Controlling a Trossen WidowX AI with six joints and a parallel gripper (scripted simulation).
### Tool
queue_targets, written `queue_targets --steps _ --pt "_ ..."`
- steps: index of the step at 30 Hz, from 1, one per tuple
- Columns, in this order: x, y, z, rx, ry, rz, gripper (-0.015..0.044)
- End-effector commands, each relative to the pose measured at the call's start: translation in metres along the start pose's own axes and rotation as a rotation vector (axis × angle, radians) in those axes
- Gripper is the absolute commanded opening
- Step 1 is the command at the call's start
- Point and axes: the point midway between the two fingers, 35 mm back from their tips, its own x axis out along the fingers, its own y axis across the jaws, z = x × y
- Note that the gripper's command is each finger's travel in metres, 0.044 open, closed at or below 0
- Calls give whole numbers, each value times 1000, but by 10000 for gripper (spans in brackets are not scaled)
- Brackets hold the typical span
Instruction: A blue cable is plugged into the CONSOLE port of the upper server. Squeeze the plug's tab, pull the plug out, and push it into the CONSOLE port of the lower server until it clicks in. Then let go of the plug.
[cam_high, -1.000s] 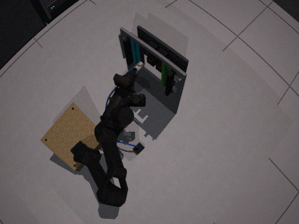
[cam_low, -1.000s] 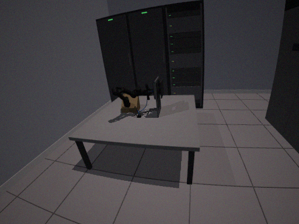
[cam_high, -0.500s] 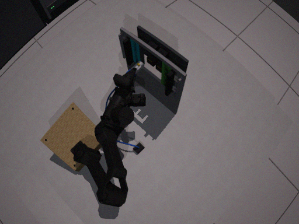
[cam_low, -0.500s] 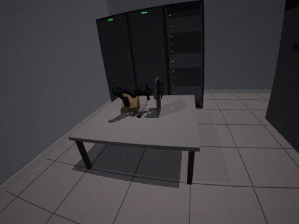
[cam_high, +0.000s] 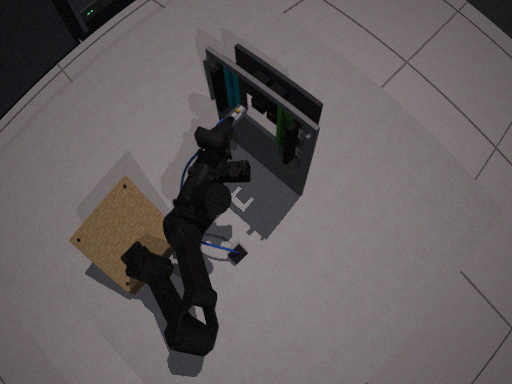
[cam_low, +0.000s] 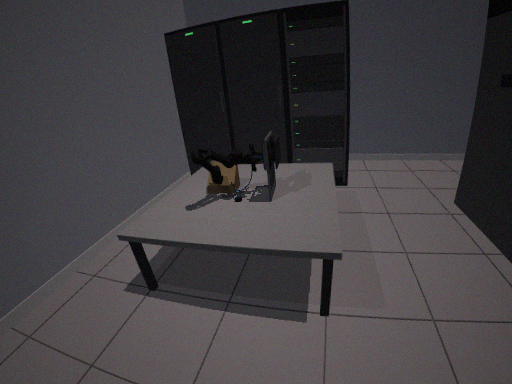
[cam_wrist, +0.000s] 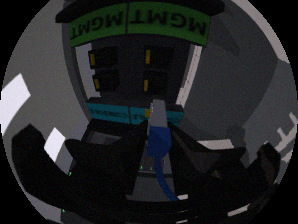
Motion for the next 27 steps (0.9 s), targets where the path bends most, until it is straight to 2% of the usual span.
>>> queue_targets --steps 1,27 --pt "1 2 9 -2 -22 1 0" --pt "0 2 12 -1 -25 2 0"
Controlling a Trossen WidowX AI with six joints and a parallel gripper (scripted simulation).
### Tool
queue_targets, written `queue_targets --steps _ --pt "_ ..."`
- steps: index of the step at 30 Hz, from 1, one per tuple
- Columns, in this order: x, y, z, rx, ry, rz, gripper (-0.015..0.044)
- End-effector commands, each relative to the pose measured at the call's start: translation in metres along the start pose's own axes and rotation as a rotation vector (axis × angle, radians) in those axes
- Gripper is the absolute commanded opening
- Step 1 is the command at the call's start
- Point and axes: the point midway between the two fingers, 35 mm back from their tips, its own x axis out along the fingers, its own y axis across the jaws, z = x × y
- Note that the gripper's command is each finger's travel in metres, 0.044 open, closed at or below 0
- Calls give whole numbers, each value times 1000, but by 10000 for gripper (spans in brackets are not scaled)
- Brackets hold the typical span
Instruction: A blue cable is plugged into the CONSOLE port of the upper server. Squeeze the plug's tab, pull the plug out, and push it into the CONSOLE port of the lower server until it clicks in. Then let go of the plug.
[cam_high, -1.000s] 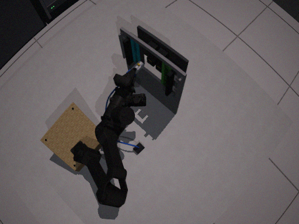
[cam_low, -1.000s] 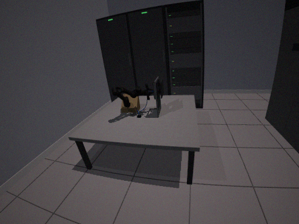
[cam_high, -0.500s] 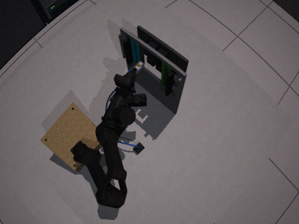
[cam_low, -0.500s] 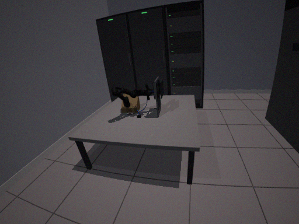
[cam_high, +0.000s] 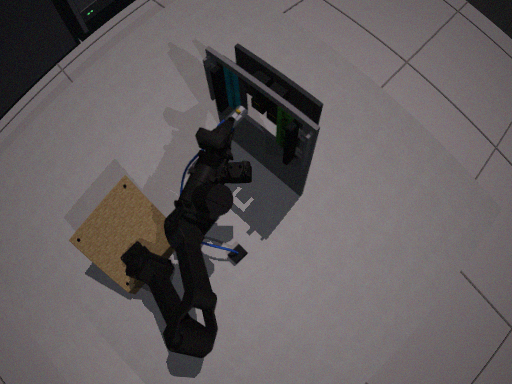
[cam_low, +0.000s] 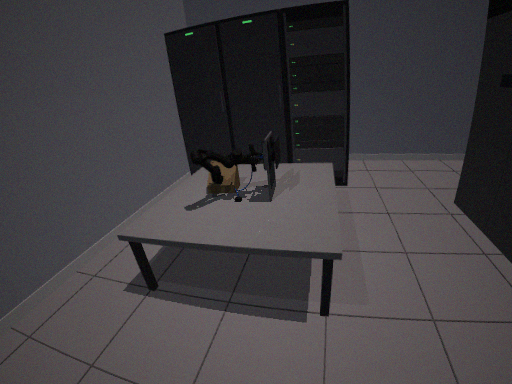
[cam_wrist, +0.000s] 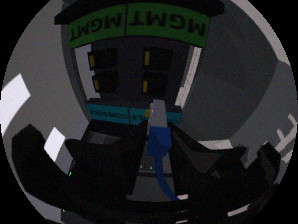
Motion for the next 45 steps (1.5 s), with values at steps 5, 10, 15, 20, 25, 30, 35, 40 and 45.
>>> queue_targets --steps 5,10,15,20,25,30,35,40,45 --pt "1 2 9 0 -30 3 0" --pt "1 2 10 0 -31 3 0" --pt "0 2 12 0 -31 3 0" --pt "0 2 12 0 -31 3 0" --pt "0 2 12 0 -31 3 0" --pt "0 2 12 0 -31 3 0" --pt "0 2 14 0 -31 2 0" --pt "3 2 16 0 -31 0 0" --pt "5 2 17 0 -31 1 0"
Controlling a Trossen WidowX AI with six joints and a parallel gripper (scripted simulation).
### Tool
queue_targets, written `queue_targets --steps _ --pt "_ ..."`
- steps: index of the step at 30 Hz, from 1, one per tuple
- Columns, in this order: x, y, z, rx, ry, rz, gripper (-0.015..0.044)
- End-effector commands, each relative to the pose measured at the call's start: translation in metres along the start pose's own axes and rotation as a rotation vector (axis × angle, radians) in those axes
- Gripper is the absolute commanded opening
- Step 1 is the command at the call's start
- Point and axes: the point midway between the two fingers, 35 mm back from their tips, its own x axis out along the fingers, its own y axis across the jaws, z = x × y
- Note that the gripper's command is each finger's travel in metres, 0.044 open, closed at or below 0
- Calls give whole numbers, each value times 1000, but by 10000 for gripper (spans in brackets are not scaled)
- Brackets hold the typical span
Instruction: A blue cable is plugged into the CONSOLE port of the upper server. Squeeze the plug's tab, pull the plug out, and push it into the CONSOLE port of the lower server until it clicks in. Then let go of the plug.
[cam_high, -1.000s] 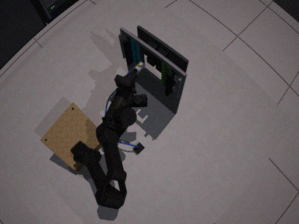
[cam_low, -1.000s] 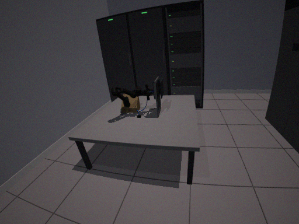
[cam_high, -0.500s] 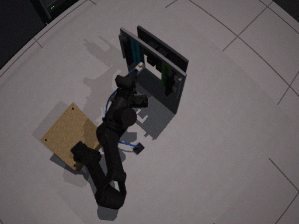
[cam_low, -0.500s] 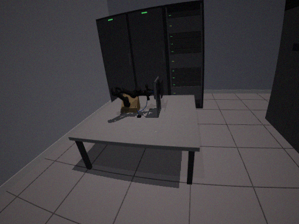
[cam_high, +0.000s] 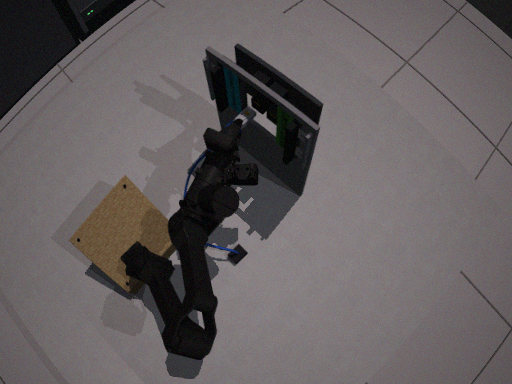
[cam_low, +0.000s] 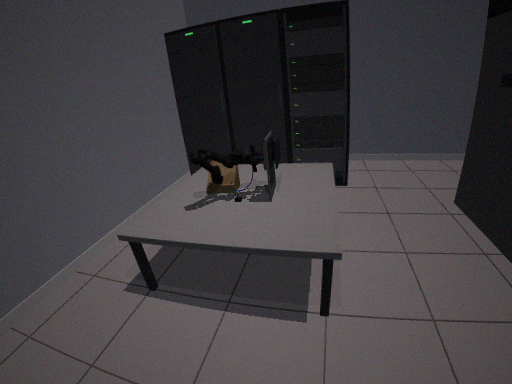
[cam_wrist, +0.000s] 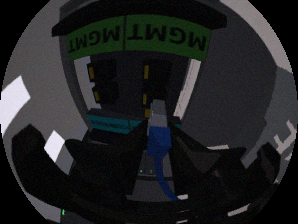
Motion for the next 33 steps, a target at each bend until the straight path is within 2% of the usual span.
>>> queue_targets --steps 1,33 --pt "3 2 1 -5 4 7 0" --pt "7 1 5 -6 4 8 0"
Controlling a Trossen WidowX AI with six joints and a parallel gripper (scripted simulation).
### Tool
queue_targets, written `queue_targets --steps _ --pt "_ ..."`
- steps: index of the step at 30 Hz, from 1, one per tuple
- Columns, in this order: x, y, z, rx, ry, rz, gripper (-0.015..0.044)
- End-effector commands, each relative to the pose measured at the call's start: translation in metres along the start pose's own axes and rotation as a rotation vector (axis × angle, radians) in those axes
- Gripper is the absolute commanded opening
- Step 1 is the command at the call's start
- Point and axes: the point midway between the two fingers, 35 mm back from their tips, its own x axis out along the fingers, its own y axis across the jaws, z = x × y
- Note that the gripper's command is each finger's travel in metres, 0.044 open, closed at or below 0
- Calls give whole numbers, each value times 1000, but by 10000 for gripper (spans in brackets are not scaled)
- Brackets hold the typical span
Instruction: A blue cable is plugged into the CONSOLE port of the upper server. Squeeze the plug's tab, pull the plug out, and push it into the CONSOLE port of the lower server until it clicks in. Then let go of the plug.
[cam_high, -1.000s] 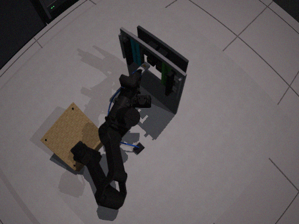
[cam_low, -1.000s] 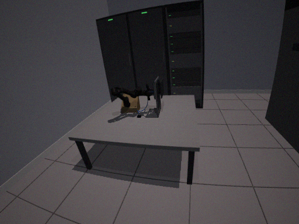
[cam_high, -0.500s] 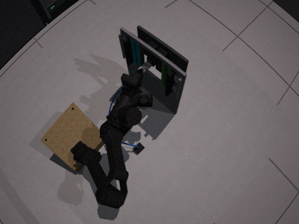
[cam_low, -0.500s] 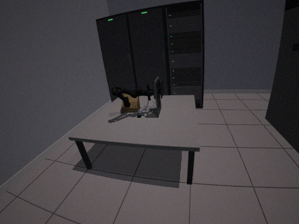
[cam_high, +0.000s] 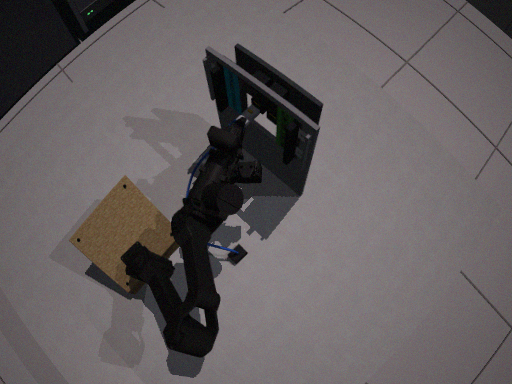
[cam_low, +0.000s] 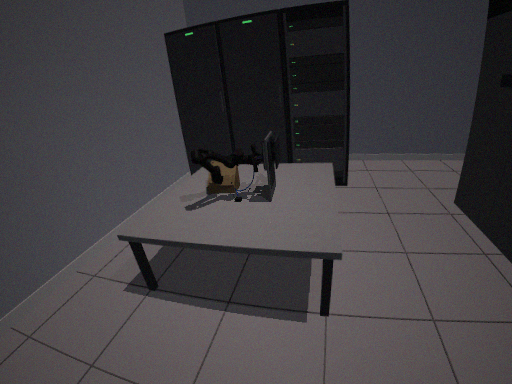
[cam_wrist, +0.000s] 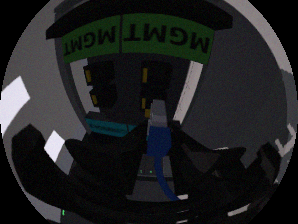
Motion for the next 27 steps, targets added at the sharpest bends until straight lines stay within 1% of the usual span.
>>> queue_targets --steps 1,27 --pt "0 2 0 -5 4 8 0" --pt "2 2 2 -5 4 9 0"
